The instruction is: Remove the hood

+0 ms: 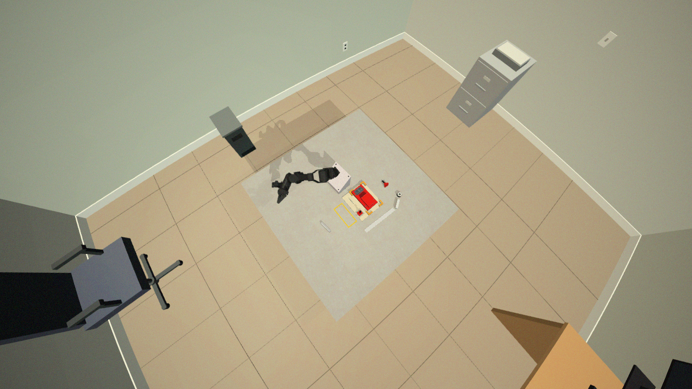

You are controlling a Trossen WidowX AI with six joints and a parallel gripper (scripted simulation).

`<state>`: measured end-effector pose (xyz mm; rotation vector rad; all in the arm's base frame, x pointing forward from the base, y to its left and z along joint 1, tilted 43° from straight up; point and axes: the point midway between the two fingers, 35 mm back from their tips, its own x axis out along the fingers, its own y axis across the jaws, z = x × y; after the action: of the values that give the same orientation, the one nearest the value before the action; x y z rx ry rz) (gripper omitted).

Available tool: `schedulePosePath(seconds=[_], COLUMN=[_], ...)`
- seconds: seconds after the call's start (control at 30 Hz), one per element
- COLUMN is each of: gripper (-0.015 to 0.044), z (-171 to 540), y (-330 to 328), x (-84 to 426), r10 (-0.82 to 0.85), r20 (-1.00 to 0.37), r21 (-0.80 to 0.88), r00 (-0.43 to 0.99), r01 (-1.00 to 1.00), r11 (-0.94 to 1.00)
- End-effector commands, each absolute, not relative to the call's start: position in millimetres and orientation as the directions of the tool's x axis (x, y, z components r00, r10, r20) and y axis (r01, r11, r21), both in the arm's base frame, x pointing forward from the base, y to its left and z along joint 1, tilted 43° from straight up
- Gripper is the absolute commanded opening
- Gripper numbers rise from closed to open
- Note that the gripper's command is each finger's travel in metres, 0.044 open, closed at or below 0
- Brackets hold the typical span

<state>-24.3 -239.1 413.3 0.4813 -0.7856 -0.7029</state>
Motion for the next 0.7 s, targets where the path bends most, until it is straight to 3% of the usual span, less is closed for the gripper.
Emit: schedulePosePath(seconds=[0.0, 0.67], gripper=[0.044, 0.044], z=[413, 407], y=[-239, -322], x=[-24, 55], r10=[-0.724, -0.684], r20=[0.471, 0.448], r21=[0.628, 0.789], r00=[0.504, 0.576], r01=[0.385, 0.105], r11=[0.676, 0.605])
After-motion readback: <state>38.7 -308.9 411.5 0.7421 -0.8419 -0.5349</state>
